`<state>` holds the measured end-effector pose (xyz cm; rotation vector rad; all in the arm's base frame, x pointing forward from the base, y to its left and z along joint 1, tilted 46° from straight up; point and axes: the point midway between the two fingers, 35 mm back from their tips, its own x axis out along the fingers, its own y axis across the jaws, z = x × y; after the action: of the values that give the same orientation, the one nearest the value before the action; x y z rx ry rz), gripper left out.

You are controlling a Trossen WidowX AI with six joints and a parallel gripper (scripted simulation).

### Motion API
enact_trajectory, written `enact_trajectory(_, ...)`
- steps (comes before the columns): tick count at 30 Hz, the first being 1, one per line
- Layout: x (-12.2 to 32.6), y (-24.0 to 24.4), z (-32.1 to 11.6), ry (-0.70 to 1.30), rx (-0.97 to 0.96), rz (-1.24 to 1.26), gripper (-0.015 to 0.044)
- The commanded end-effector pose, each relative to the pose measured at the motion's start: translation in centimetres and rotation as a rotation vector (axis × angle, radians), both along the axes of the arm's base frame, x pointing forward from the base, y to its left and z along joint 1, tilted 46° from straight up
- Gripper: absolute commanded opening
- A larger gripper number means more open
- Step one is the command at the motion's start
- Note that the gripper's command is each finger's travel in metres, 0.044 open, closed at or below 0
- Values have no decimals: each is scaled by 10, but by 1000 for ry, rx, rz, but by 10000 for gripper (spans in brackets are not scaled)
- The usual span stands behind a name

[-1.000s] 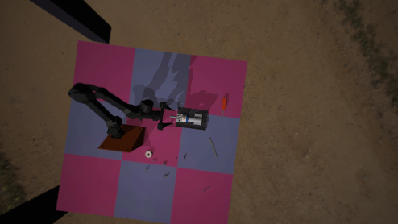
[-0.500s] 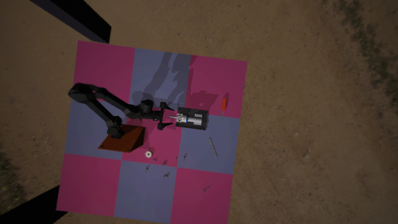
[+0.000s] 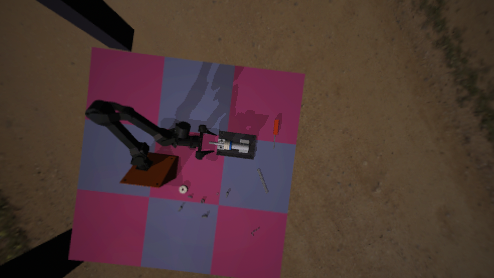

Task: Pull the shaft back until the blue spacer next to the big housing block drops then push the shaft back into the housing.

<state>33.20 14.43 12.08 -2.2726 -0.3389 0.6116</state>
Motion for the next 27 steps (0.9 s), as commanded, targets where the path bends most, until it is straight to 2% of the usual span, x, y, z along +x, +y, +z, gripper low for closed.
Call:
enact_trajectory(1,5,2,-2,2,2,-4,440)
enact_trajectory(6,7,3,-3,2,2,-4,440)
enact_trajectory(21,5,3,-3,1,-1,0,46)
enact_trajectory(27,5,3,-3,1,0,-1,0)
